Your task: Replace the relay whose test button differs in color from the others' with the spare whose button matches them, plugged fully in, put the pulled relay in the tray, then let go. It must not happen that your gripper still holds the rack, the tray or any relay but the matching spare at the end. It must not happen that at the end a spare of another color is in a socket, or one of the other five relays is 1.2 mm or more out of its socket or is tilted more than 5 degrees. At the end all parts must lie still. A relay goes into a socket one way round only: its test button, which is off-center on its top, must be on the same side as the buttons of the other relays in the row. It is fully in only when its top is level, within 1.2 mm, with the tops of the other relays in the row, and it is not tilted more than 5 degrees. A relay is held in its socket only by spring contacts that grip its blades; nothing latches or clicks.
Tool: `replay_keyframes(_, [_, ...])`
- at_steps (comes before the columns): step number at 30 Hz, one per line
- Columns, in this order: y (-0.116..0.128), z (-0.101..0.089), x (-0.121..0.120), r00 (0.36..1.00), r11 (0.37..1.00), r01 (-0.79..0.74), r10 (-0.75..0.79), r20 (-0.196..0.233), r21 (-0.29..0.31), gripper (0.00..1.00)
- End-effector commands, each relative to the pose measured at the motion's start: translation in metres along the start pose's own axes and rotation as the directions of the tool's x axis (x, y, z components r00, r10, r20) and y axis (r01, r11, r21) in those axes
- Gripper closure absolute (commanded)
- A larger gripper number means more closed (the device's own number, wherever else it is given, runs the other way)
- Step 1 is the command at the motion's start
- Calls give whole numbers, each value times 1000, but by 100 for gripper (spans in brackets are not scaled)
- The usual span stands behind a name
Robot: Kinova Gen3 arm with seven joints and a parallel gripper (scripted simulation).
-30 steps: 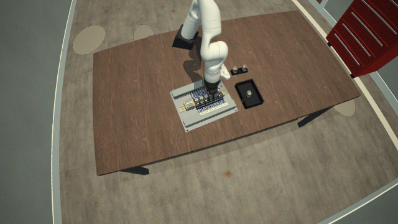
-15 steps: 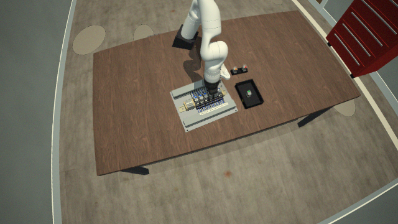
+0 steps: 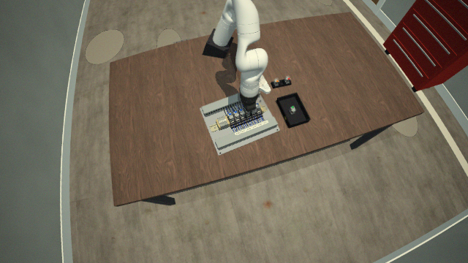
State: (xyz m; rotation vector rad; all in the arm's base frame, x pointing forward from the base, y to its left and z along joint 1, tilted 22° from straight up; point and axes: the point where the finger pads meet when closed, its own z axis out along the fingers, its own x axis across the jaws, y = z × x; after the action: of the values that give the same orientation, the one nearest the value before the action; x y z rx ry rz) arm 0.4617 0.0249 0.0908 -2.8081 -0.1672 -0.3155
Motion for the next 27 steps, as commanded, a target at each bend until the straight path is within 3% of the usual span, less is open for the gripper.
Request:
replay_keyframes(1, [0, 0, 0, 1000, 1000, 0, 0, -1, -1, 100])
replay_keyframes(27, [0, 4, 0, 1000, 1000, 0, 0, -1, -1, 100])
